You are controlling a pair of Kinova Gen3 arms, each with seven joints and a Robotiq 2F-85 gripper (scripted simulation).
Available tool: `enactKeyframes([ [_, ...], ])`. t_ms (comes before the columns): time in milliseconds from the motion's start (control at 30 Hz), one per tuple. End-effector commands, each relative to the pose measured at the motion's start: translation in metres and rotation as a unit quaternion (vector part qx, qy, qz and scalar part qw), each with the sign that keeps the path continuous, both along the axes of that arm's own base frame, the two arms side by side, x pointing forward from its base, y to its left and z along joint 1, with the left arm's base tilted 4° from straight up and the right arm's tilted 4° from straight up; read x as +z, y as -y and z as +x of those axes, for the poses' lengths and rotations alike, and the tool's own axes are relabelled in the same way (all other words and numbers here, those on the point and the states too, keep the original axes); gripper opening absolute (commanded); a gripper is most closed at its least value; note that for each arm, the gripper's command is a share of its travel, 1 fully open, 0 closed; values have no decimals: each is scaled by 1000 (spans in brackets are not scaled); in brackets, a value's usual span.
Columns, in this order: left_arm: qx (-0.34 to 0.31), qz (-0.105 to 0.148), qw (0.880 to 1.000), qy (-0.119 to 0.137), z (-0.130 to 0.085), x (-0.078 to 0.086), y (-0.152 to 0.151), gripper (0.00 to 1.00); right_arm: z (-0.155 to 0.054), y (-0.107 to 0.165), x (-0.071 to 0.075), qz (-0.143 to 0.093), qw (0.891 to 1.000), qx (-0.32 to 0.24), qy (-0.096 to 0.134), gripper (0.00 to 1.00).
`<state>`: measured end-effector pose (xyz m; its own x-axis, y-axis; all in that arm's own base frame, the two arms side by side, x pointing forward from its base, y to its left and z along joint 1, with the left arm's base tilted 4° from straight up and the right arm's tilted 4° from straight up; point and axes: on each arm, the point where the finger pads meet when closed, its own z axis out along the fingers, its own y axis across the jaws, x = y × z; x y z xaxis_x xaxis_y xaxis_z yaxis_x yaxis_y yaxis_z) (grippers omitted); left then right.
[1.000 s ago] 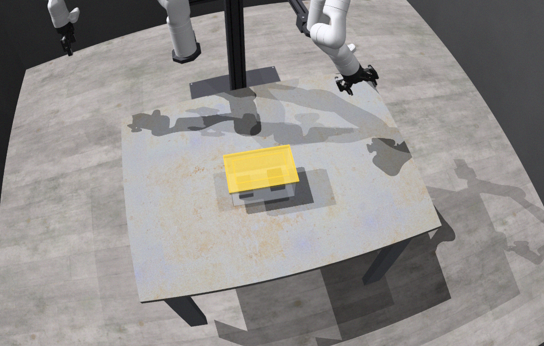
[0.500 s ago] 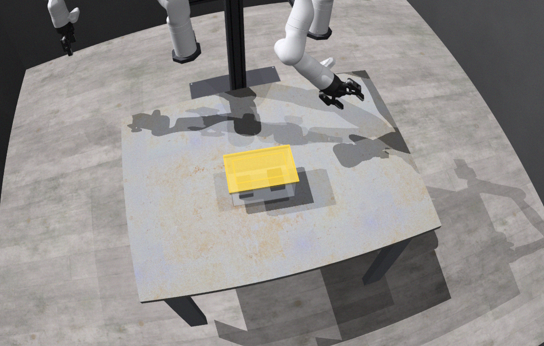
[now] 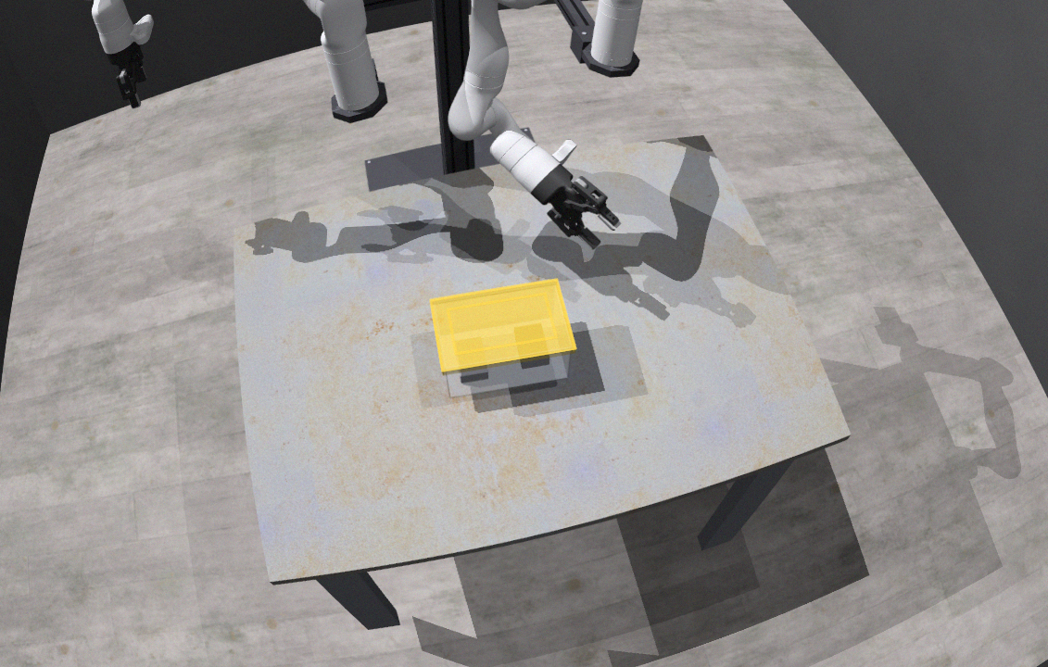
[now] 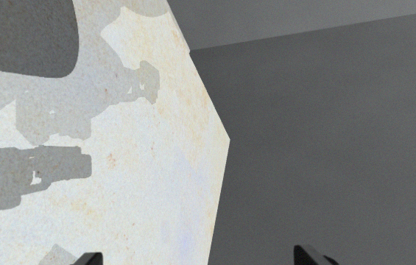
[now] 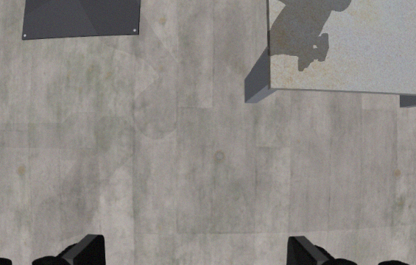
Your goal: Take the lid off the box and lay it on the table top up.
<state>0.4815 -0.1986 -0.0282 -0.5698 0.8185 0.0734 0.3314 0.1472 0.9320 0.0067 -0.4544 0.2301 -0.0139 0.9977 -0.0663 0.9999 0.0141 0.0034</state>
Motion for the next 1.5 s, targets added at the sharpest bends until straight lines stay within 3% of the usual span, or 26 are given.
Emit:
enactKeyframes([
  [0,-73,16,997,38,0,-11,33,1000,0,0,1,-1,1000,0,0,1000],
  [200,-219,25,973,75,-26,-40,111,1000,0,0,1,-1,1000,0,0,1000],
  [367,-300,24,949,88,-50,-58,154,1000,0,0,1,-1,1000,0,0,1000],
  [467,-328,23,940,92,-60,-65,168,1000,0,0,1,-1,1000,0,0,1000],
  [833,-348,22,933,94,-68,-69,177,1000,0,0,1,-1,1000,0,0,1000],
  [867,-348,22,933,94,-68,-69,177,450,0,0,1,-1,1000,0,0,1000],
  [1467,-348,22,933,94,-68,-69,177,450,0,0,1,-1,1000,0,0,1000],
])
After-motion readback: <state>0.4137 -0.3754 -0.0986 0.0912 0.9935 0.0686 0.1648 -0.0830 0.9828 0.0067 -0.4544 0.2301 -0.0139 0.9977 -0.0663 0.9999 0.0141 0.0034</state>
